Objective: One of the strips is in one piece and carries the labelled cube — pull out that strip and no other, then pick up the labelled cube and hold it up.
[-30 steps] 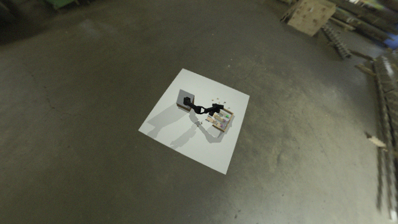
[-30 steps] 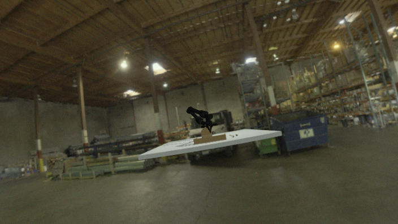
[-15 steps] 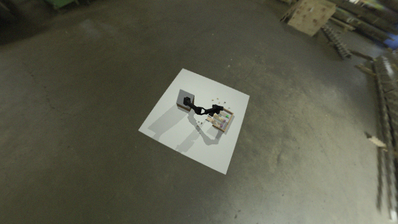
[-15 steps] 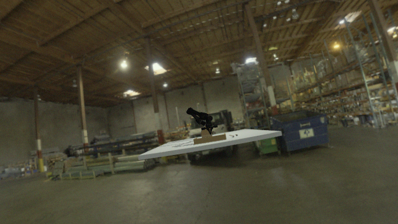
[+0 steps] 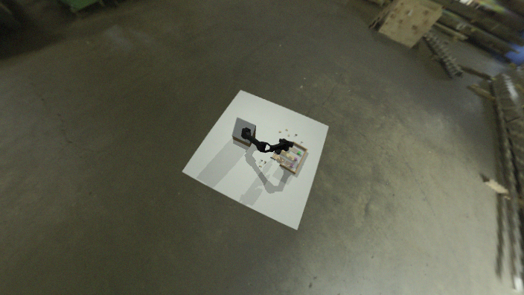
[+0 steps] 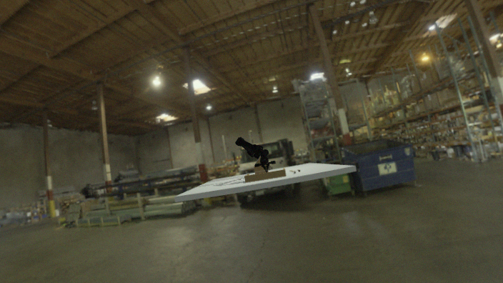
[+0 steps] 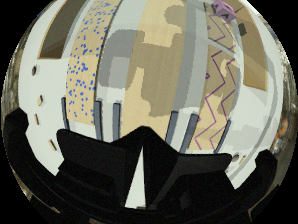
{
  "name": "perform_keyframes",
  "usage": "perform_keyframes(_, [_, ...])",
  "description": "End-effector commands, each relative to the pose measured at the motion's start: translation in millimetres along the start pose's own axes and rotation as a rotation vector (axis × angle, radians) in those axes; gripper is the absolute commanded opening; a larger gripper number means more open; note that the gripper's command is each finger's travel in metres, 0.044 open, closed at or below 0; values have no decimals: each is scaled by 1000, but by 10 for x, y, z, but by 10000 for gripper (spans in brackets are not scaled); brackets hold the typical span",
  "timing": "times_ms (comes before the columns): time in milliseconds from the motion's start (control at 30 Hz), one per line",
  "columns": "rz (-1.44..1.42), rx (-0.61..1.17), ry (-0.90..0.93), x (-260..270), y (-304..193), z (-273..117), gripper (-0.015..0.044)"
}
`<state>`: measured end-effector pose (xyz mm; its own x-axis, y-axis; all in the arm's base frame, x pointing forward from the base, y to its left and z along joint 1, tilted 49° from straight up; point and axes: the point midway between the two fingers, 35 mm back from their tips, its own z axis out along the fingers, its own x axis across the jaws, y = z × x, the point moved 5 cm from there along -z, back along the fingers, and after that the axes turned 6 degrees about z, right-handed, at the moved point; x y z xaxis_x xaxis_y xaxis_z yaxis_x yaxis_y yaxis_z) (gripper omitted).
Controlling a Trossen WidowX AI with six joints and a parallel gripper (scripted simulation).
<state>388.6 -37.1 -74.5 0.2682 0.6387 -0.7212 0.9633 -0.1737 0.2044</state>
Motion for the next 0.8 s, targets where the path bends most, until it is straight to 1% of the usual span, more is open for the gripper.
perform_keyframes(0, [-12, 1, -8, 16, -21, 74, 0])
perform_keyframes(300, [-12, 0, -10, 10, -25, 209, 0])
perform_keyframes(767, [-12, 0, -10, 11, -26, 213, 0])
